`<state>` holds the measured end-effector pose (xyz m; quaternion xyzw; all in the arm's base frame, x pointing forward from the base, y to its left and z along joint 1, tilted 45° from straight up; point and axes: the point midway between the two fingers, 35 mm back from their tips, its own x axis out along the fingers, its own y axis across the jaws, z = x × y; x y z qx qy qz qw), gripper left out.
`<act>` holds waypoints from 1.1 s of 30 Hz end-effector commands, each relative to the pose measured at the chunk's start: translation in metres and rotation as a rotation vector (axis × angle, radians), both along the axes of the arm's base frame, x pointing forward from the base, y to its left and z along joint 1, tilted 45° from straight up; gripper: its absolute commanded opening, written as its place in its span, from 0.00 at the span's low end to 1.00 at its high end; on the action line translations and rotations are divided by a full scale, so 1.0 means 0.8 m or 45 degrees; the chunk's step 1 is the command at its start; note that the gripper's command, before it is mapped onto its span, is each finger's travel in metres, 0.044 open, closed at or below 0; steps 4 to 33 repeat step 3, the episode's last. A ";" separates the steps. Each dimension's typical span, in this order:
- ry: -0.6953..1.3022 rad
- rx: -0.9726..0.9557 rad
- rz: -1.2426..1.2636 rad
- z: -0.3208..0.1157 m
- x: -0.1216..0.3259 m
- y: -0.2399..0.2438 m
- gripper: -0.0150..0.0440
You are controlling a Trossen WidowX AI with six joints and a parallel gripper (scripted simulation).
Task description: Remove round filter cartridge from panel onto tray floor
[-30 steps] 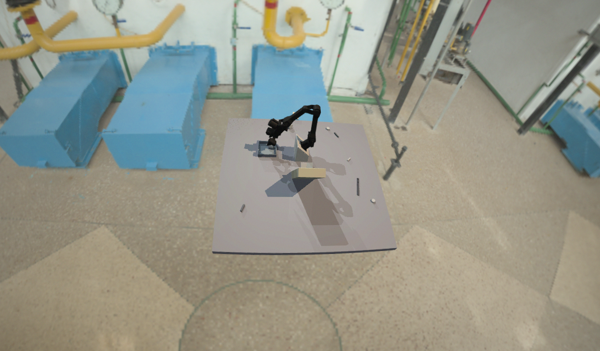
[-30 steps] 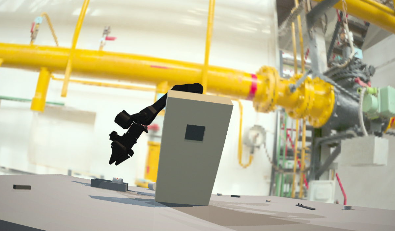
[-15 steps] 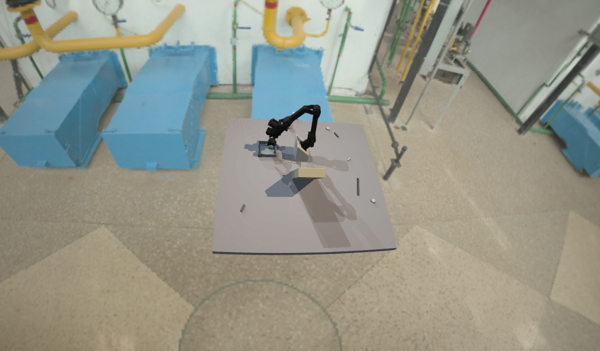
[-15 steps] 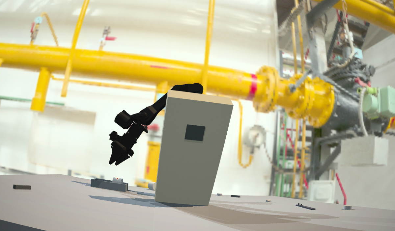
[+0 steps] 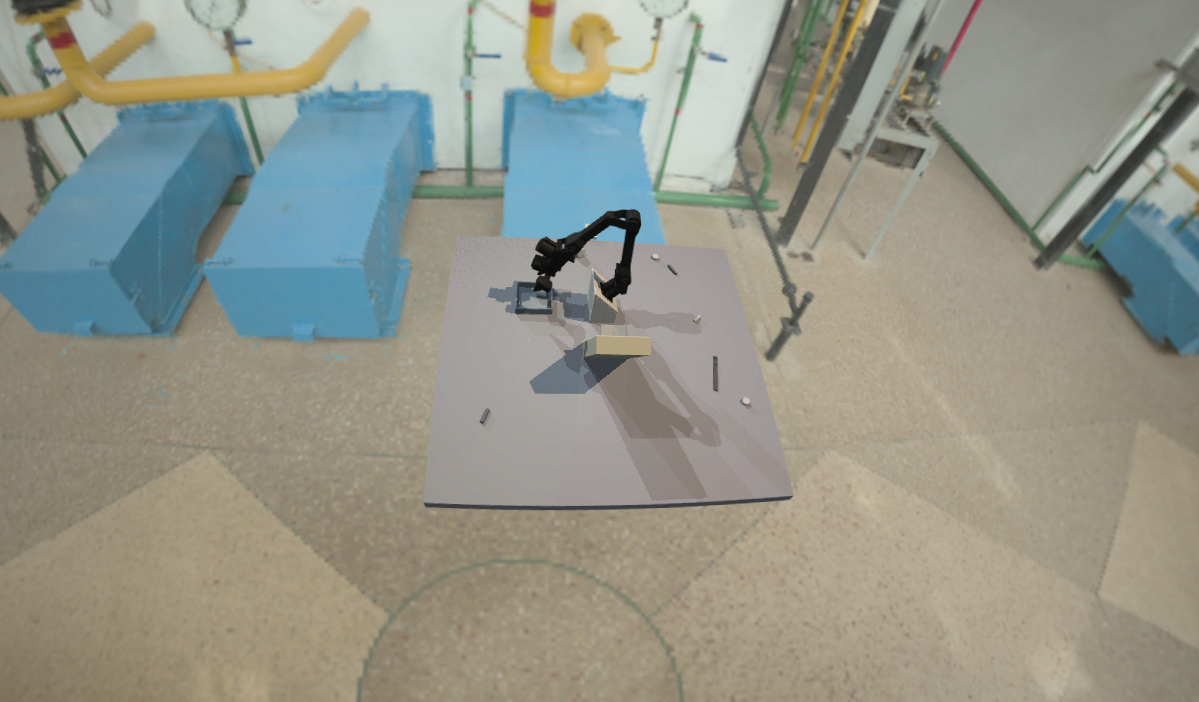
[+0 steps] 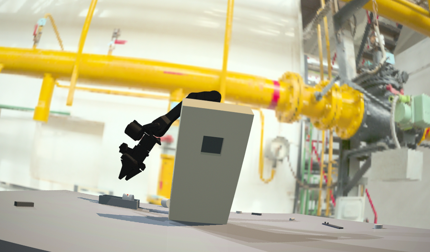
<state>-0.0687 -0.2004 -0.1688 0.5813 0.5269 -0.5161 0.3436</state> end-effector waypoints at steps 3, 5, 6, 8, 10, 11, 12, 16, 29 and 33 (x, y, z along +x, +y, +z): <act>0.000 0.000 0.002 0.000 0.000 0.000 1.00; 0.000 0.000 0.002 0.000 0.000 0.000 1.00; 0.000 0.000 0.002 0.000 0.000 0.000 1.00; 0.000 0.000 0.002 0.000 0.000 0.000 1.00; 0.000 0.000 0.002 0.000 0.000 0.000 1.00; 0.000 0.000 0.002 0.000 0.000 0.000 1.00; 0.000 0.000 0.002 0.000 0.000 0.000 1.00; 0.000 0.000 0.002 0.000 0.000 0.000 1.00; 0.000 0.000 0.002 0.000 0.000 0.000 1.00; 0.000 0.000 0.002 0.000 0.000 0.000 1.00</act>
